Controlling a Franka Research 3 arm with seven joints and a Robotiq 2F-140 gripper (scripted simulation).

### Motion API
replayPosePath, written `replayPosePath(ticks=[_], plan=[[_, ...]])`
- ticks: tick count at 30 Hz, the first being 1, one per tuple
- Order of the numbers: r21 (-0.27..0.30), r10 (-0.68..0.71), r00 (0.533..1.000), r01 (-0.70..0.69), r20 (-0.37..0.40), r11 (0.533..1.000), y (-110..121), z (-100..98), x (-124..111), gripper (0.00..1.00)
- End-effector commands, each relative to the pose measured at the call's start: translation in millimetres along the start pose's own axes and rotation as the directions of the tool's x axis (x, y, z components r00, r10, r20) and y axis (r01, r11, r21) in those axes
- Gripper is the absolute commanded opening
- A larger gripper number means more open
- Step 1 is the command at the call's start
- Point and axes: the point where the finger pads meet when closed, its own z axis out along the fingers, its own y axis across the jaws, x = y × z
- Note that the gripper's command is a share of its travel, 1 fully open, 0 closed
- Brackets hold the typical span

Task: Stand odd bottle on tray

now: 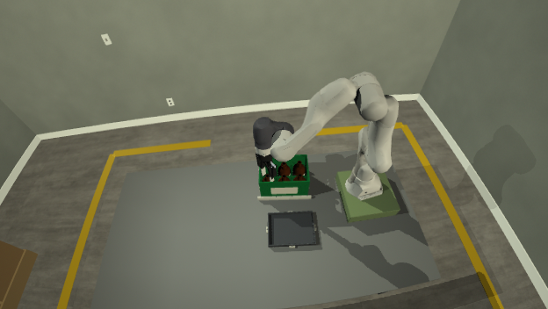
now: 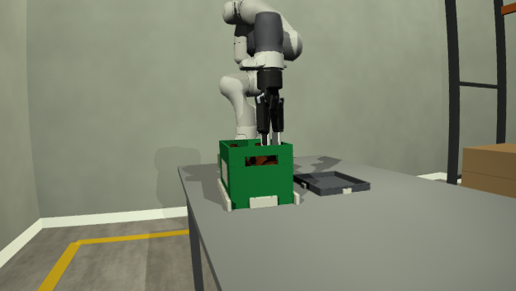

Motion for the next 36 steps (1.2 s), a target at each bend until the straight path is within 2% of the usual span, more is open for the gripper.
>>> replayPosePath(ticks=[1, 18, 27, 36], plan=[[-0.001, -0.002, 1.000, 0.002, 0.000, 1.000, -0.3, 1.2, 1.1, 0.44], [-0.001, -0.002, 1.000, 0.002, 0.000, 1.000, -0.3, 0.7, 1.1, 0.44], [-0.001, -0.002, 1.000, 0.002, 0.000, 1.000, -0.3, -6.4, 1.1, 0.44], [-0.001, -0.002, 1.000, 0.002, 0.000, 1.000, -0.4, -31.4, 1.1, 0.44]])
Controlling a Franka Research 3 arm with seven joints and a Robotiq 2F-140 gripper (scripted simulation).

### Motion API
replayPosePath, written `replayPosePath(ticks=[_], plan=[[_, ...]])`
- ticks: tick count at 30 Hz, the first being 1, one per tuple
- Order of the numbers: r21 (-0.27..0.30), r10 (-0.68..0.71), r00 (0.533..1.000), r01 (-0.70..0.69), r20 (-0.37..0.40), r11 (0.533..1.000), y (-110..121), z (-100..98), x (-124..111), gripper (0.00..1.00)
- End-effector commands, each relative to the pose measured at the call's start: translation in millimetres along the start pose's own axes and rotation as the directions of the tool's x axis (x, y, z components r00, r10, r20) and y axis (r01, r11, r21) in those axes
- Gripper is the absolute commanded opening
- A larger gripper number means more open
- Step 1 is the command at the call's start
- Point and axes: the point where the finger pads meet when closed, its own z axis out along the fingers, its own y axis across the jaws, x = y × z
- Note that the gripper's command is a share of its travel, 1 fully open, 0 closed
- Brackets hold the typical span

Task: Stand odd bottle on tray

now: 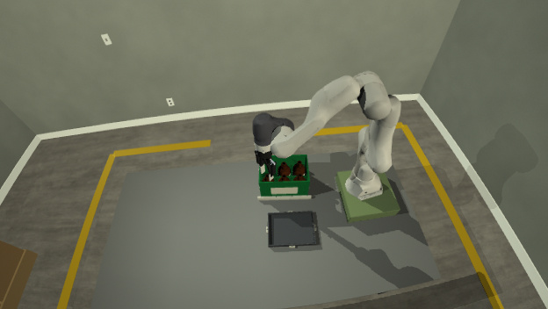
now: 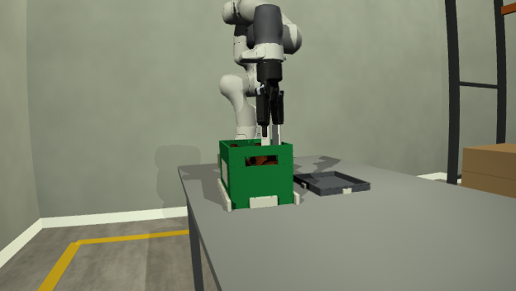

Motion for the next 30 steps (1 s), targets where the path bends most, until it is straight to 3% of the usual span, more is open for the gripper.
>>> replayPosePath(ticks=[1, 17, 29, 30], plan=[[-0.007, 0.001, 1.000, -0.001, -0.008, 1.000, 1.5, -11.9, 3.0, 0.44], [-0.007, 0.001, 1.000, -0.001, -0.008, 1.000, 1.2, -55.4, 2.6, 0.44], [-0.007, 0.001, 1.000, -0.001, -0.008, 1.000, 1.1, -62.2, 2.6, 0.44], [-0.007, 0.001, 1.000, -0.001, -0.008, 1.000, 1.1, -62.2, 2.6, 0.10]])
